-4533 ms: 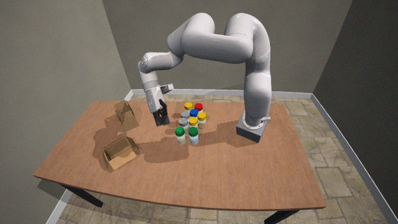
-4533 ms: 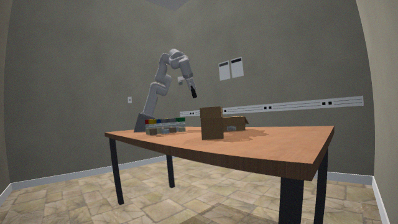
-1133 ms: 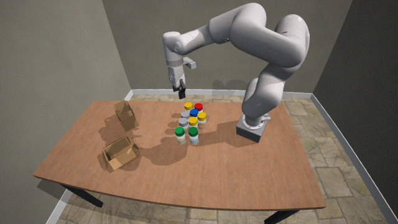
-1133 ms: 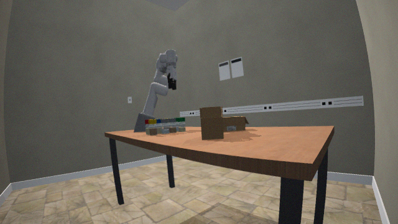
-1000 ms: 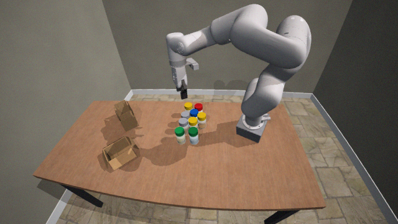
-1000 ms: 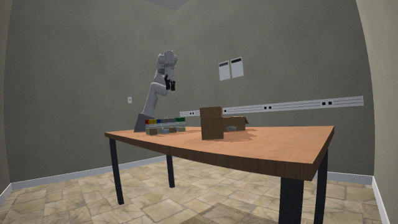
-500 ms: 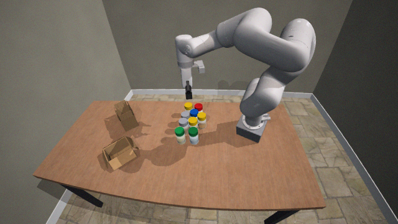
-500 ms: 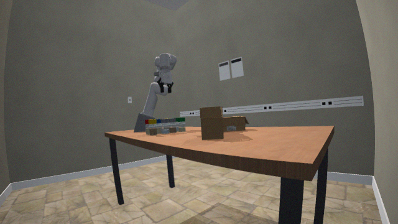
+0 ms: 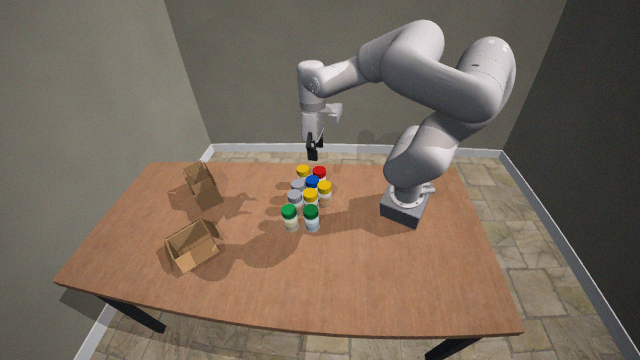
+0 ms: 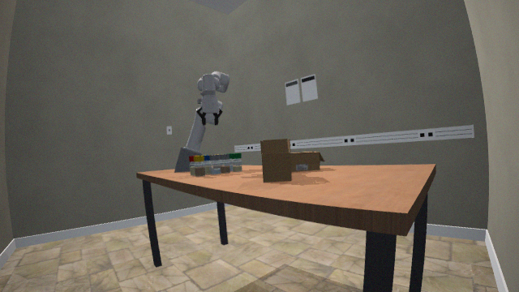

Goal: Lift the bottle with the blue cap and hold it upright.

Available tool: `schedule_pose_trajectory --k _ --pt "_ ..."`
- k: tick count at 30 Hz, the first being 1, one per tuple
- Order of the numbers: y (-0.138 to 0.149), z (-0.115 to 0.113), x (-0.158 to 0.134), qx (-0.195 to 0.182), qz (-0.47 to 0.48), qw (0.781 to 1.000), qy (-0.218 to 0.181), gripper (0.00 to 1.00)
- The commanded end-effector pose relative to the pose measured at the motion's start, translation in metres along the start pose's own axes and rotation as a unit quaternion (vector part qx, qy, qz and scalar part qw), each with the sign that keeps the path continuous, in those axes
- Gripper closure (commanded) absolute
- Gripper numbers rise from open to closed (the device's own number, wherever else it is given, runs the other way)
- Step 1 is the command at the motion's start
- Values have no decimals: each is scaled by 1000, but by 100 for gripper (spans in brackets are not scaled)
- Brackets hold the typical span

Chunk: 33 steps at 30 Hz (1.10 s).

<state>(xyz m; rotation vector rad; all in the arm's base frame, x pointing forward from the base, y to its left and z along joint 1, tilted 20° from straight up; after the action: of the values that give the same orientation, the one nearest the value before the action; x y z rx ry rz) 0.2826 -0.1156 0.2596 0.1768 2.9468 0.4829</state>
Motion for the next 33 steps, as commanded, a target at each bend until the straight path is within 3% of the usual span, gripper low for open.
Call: schedule_pose_trajectory --k 1,5,12,13,22,30,33 --pt "-11 11 21 3 98 995 -1 21" --pt "-22 21 40 6 188 982 -2 21" --pt "-22 21 40 6 188 982 -2 21" --pt "-18 25 32 -3 156 988 0 21" --pt "-19 81 24 -15 167 986 -7 21" --pt "-18 76 32 -10 169 986 -3 21" --pt "-20 97 34 -5 176 984 -3 21"
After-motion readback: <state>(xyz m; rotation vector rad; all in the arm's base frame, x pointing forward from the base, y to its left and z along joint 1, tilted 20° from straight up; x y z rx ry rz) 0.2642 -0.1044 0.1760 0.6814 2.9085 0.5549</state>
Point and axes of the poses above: the point where the finger pads meet when closed, its own z axis out along the fingers, its own y axis across the jaws, x = y × z, the point moved 8 cm from there along -z, back along the fingers, and after that the axes turned 2 degrees about -z, right-handed, at the moved point
